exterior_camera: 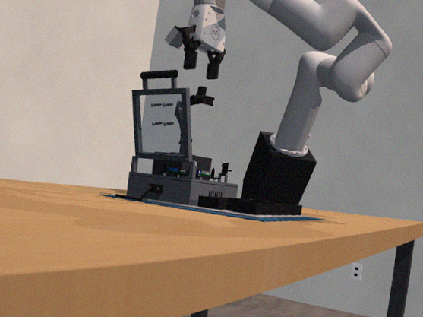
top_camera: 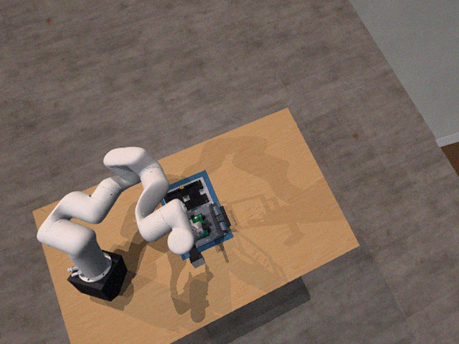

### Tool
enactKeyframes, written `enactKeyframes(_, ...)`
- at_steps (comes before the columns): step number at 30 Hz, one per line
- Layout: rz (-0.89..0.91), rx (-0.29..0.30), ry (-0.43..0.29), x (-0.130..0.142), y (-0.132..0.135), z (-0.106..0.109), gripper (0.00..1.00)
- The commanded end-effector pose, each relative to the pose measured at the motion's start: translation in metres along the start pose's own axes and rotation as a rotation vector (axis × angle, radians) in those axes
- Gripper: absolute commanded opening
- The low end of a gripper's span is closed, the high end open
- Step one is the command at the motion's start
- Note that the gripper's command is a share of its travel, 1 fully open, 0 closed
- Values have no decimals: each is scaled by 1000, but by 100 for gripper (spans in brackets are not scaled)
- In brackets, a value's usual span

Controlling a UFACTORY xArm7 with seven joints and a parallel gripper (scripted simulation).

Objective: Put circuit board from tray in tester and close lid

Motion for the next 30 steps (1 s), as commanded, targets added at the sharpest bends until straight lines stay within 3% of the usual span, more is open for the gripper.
enactKeyframes(1,0,-3,2,0,0,2,100)
enactKeyframes(2,0,-3,2,0,0,2,100)
enactKeyframes(3,0,-3,2,0,0,2,51)
enactKeyframes(20,0,-3,2,-1,-4,2,51)
enactKeyframes(30,0,-3,2,-9,-43,2,51)
Point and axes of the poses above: the point where the finger pads meet when closed, its own z axis back along the fingers, its own y axis across the jaws, x = y × z, the point moved 8 cm from there along z, back along the fingers, and after that the axes turned 12 degrees about z, right-handed, at the moved point
